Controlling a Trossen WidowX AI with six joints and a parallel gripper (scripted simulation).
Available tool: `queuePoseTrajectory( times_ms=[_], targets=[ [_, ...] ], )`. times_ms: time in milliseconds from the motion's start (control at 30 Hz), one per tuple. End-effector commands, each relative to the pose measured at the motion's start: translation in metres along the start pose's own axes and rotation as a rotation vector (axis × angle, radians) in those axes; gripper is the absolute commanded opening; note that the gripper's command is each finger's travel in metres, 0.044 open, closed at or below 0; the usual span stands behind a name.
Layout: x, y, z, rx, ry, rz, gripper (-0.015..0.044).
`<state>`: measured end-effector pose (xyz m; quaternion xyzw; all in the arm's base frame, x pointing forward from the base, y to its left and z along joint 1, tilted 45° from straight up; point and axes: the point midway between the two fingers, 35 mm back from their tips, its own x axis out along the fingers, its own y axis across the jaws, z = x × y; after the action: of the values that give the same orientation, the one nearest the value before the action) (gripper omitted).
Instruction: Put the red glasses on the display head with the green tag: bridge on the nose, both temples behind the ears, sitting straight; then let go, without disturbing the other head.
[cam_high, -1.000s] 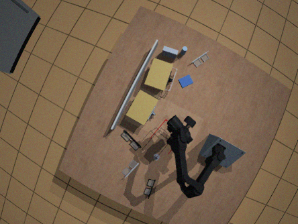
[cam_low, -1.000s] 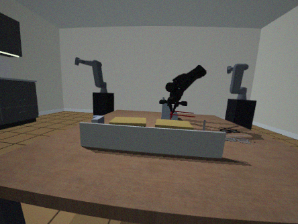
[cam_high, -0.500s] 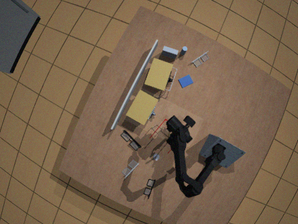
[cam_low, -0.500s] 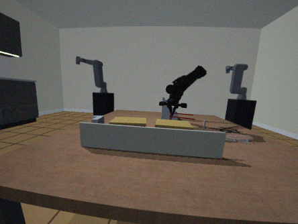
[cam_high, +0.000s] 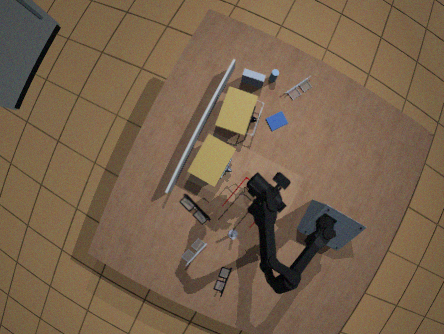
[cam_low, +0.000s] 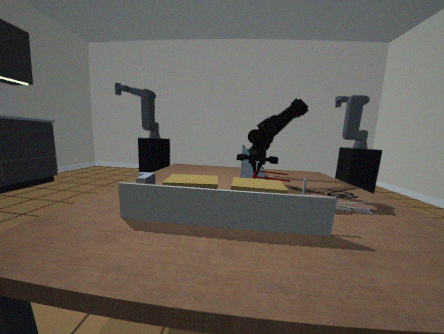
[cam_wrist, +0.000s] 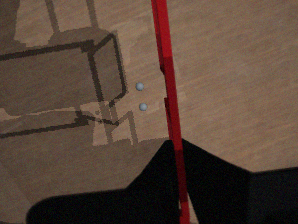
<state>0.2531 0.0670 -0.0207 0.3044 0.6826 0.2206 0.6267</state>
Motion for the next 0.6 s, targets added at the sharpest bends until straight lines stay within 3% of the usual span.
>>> queuePoseTrajectory(
  times_ms=[0, 567],
  targets=[
    [0.005, 0.001, -0.002, 0.006, 0.005, 0.006, 0.0000],
    [0.019, 0.001, -0.003, 0.006, 0.006, 0.007, 0.0000]
  ],
)
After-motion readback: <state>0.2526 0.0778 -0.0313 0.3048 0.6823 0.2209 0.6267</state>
